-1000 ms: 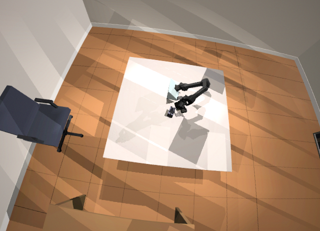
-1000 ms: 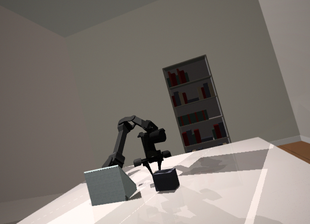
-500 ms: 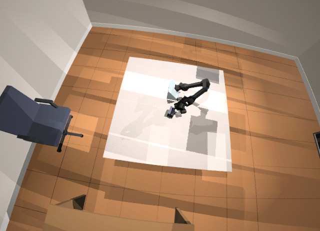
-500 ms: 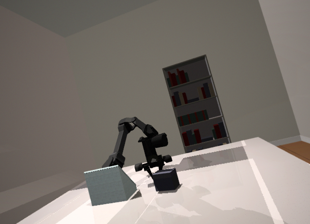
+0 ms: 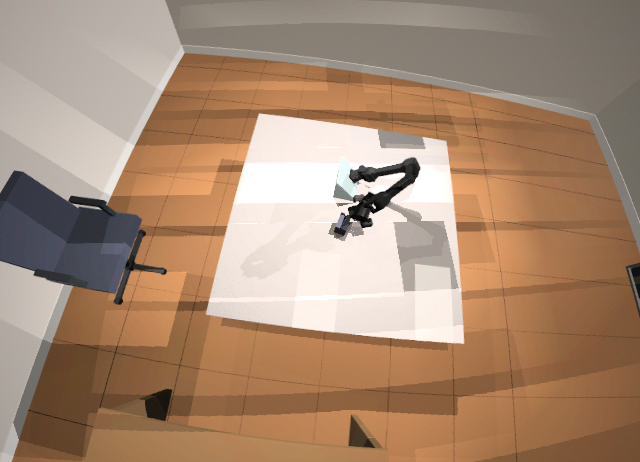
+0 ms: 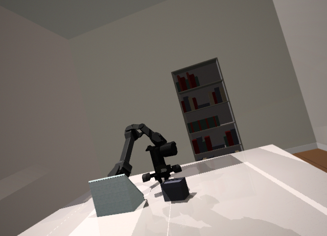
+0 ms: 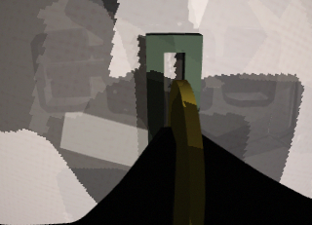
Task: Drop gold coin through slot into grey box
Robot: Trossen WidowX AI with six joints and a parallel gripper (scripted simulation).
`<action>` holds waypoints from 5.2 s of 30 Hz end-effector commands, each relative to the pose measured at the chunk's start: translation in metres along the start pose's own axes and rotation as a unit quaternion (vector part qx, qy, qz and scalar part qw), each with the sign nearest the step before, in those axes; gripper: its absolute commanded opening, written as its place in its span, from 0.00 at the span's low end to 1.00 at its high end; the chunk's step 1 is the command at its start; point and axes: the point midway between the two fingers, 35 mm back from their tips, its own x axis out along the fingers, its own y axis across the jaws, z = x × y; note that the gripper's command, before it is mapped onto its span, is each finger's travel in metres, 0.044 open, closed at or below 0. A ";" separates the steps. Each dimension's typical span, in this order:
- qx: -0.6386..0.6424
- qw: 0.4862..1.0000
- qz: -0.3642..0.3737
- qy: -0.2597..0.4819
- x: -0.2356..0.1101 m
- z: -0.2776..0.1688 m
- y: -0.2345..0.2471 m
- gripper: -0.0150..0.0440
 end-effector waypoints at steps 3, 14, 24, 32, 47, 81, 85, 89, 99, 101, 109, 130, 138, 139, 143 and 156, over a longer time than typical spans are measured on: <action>0.002 1.000 0.002 0.002 0.000 -0.001 0.000 0.25; 0.002 1.000 0.001 -0.003 -0.023 0.003 0.003 0.25; 0.003 1.000 0.000 -0.004 -0.047 0.004 0.003 0.25; 0.003 1.000 0.000 -0.003 -0.068 0.003 0.002 0.25; -0.022 1.000 0.000 0.001 -0.095 0.000 -0.001 0.25; -0.474 0.880 0.001 0.000 -0.095 0.004 -0.008 0.25; -0.474 0.880 0.001 0.000 -0.096 0.010 -0.005 0.25; -0.475 0.880 0.001 0.000 -0.097 0.018 0.000 0.25; -0.475 0.880 0.000 -0.001 -0.099 0.040 0.011 0.25; -0.475 0.880 0.000 -0.001 -0.100 0.045 0.013 0.25; -0.475 0.880 0.000 -0.001 -0.100 0.064 0.020 0.25; -0.476 0.879 0.000 -0.002 -0.096 0.113 0.034 0.25; -0.472 0.881 0.003 0.000 -0.095 0.108 0.033 0.25; -0.472 0.881 0.003 0.000 -0.095 0.108 0.033 0.25; -0.472 0.881 0.003 0.000 -0.095 0.108 0.033 0.25; -0.480 0.877 0.003 0.000 -0.097 0.116 0.036 0.25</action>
